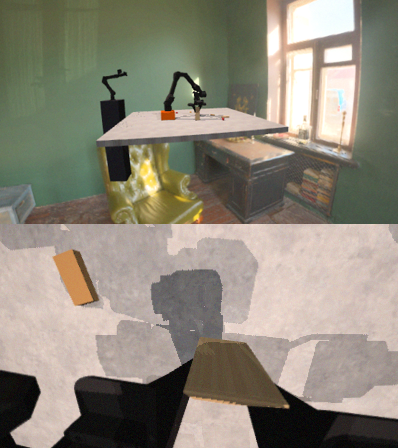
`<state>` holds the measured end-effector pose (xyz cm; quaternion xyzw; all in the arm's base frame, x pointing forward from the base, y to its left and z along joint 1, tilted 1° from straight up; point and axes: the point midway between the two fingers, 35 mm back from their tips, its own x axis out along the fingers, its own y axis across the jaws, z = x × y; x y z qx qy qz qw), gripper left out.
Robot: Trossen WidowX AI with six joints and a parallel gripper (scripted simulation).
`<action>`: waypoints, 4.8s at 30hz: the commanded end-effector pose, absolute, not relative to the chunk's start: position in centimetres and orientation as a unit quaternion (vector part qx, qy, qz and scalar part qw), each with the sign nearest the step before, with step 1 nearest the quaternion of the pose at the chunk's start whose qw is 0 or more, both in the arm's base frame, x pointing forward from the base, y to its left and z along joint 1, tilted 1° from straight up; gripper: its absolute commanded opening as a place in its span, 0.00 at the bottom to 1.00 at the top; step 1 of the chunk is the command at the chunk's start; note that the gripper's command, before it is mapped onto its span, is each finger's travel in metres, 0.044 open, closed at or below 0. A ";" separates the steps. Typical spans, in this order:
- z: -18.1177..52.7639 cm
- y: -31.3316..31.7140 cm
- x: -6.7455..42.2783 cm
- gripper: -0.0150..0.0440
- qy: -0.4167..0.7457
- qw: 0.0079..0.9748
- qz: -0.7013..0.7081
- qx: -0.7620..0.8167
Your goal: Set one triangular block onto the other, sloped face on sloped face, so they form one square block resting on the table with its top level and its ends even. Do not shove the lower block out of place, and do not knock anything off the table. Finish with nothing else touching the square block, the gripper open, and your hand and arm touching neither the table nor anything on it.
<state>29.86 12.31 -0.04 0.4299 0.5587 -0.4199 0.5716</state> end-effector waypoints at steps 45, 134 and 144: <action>0.0 12.3 29.9 0.25 0.559 0.573 -0.419 0.429; 0.9 12.4 30.0 1.00 0.558 0.572 -0.420 0.430; 3.0 12.4 30.1 1.00 0.556 0.575 -0.414 0.435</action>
